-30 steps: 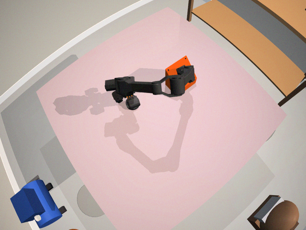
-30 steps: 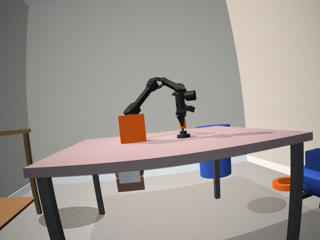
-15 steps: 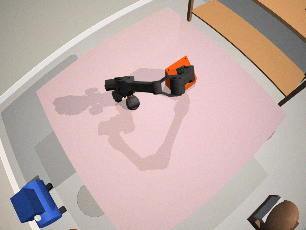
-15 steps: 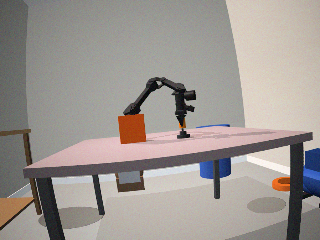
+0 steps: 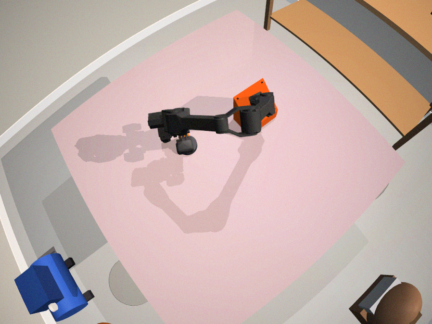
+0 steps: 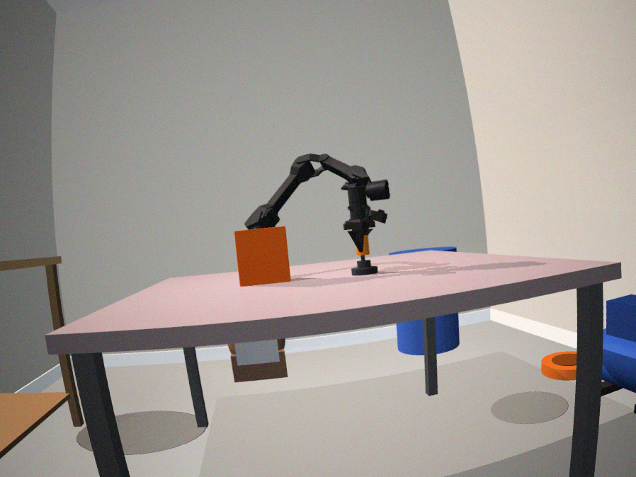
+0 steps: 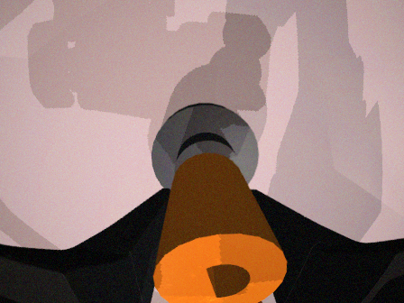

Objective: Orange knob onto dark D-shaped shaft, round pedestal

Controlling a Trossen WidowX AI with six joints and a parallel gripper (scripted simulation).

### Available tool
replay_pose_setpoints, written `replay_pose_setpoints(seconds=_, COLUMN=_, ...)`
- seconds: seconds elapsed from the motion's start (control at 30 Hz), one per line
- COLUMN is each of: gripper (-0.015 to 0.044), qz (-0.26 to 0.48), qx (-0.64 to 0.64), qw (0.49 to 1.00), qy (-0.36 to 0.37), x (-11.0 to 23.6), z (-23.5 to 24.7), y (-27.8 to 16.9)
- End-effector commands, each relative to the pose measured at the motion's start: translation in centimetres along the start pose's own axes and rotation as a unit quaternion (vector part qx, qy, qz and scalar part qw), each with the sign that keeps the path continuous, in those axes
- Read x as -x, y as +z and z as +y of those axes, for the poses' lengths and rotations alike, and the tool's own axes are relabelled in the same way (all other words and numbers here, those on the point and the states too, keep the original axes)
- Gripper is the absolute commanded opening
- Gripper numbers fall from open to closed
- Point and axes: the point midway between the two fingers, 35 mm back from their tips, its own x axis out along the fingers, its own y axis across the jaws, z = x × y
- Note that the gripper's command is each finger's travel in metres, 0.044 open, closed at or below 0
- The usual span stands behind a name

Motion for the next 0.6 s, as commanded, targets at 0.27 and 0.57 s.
replay_pose_setpoints(seconds=0.27, gripper=0.0, qz=0.0, qx=-0.004, qw=1.0, qy=0.0, x=-0.08, z=-0.18, y=-0.06)
replay_pose_setpoints(seconds=0.57, gripper=0.0, qz=0.0, qx=-0.004, qw=1.0, qy=0.0, x=-0.17, z=-0.09, y=-0.09)
